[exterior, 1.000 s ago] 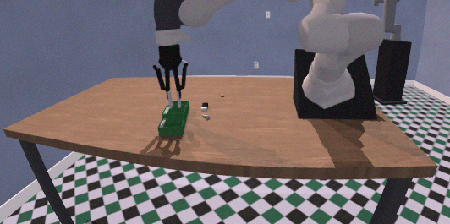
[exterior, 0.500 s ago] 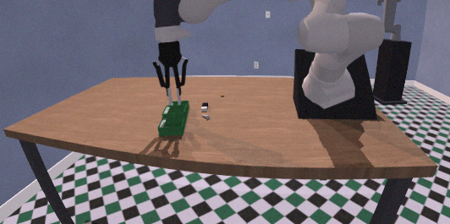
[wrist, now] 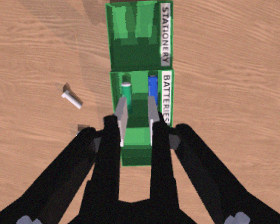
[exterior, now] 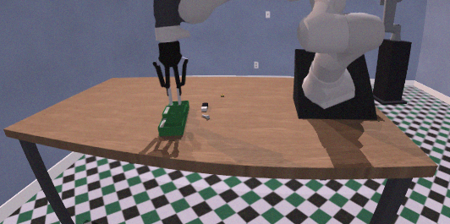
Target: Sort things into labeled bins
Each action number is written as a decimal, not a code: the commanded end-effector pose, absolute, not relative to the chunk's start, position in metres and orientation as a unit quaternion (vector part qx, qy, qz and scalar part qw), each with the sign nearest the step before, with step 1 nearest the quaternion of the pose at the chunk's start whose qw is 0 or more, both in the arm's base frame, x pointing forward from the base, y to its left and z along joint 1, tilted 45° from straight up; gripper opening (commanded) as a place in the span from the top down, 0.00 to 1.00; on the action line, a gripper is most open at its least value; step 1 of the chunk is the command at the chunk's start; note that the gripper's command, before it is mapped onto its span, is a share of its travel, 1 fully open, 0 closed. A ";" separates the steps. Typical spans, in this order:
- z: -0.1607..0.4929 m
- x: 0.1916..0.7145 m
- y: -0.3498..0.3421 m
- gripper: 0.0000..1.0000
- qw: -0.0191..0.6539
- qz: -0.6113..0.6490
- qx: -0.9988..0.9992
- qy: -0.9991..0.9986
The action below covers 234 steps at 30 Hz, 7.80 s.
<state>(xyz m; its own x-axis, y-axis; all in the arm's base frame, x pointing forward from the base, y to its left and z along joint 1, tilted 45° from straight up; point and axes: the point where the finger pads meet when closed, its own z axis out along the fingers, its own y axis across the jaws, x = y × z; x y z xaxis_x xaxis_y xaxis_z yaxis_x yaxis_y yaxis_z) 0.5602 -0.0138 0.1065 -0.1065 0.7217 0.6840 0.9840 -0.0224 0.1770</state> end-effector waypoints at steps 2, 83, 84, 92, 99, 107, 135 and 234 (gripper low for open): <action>0.108 0.560 -0.015 0.83 0.202 -0.326 -0.636 -0.670; 0.022 0.466 -0.092 0.77 0.215 -0.317 -0.662 -0.644; 0.022 0.466 -0.092 0.77 0.215 -0.317 -0.662 -0.644; 0.022 0.467 -0.092 0.77 0.215 -0.317 -0.662 -0.644; 0.011 0.470 -0.080 0.77 0.215 -0.317 -0.662 -0.644; -0.008 0.476 -0.061 0.77 0.215 -0.317 -0.662 -0.644; -0.021 0.478 -0.050 0.77 0.215 -0.317 -0.662 -0.644; 0.014 0.470 -0.082 0.89 0.215 -0.317 -0.662 -0.644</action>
